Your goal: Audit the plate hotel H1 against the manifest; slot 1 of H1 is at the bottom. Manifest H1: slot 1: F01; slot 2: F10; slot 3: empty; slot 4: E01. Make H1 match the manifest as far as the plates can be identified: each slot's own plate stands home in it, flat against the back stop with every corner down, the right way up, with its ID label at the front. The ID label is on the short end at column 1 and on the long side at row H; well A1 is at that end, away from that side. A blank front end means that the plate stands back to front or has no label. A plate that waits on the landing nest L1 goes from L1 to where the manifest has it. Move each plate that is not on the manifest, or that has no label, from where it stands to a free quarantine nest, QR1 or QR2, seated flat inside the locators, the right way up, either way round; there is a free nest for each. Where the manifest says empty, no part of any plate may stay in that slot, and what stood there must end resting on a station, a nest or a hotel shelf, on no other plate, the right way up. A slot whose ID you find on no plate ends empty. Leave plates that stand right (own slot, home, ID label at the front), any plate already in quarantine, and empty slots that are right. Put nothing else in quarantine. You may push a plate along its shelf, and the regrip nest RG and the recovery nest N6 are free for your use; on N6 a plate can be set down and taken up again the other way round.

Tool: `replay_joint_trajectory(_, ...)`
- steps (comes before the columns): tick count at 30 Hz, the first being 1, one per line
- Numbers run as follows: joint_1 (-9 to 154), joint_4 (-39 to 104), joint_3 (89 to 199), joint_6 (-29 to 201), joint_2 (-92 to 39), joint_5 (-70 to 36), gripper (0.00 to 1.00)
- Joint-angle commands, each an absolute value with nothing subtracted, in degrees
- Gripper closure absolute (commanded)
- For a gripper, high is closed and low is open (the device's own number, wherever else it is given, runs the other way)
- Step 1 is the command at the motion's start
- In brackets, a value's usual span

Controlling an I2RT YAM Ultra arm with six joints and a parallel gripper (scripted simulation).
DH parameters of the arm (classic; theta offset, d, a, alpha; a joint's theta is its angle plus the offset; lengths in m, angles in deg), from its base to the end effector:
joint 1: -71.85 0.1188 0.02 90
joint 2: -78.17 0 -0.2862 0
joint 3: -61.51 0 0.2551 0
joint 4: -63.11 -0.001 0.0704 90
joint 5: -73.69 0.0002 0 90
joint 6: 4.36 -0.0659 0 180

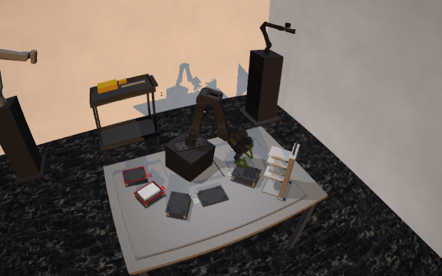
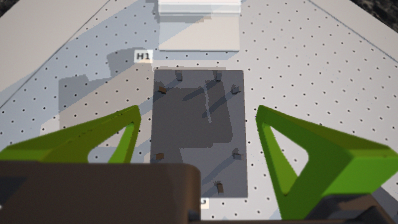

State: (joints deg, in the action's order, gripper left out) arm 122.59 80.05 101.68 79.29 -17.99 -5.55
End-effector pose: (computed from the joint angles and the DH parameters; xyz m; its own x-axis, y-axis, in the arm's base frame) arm 0.1975 0.2238 0.1066 -0.4702 -0.4036 -0.7848 -0.6207 0.7834 -0.0310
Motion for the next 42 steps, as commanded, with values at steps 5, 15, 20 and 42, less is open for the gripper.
replay_joint_trajectory(5, 123.11, 78.09, 100.55, 78.82, -13.68, -4.95, 0.00)
replay_joint_trajectory(15, 123.77, 75.24, 98.95, 78.40, -9.33, -4.44, 0.00)
replay_joint_trajectory(20, 124.17, 73.47, 98.17, 78.15, -6.83, -4.13, 0.00)
replay_joint_trajectory(42, 123.47, 92.21, 95.79, 78.59, -23.17, -4.67, 0.00)
